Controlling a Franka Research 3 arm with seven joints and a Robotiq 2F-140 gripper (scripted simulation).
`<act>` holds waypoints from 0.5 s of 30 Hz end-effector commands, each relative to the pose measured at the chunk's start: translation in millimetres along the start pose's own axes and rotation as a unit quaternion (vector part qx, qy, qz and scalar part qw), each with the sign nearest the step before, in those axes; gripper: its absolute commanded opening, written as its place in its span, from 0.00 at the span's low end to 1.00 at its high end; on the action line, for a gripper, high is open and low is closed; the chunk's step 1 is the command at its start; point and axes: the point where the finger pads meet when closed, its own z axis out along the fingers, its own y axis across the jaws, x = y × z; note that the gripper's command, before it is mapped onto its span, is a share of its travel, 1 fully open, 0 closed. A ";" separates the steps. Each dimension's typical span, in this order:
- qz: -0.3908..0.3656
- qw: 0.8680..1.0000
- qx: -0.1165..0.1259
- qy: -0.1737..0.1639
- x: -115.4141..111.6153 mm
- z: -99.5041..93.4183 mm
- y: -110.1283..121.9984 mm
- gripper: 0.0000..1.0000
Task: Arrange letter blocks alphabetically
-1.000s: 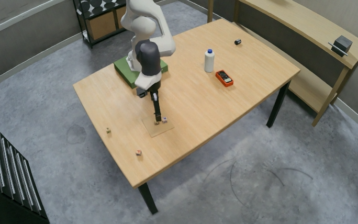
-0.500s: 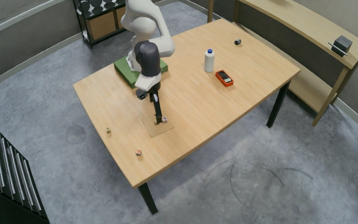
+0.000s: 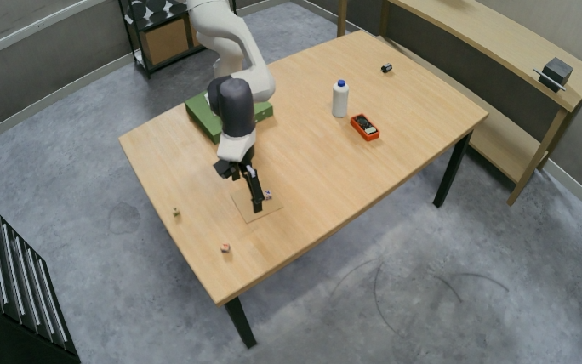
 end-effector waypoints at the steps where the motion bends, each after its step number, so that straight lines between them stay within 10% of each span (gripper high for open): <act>1: -0.068 0.998 -0.012 0.003 9.1 1.7 -2.1 1.00; 15: -0.169 0.985 -0.015 0.003 39.5 5.6 -23.3 1.00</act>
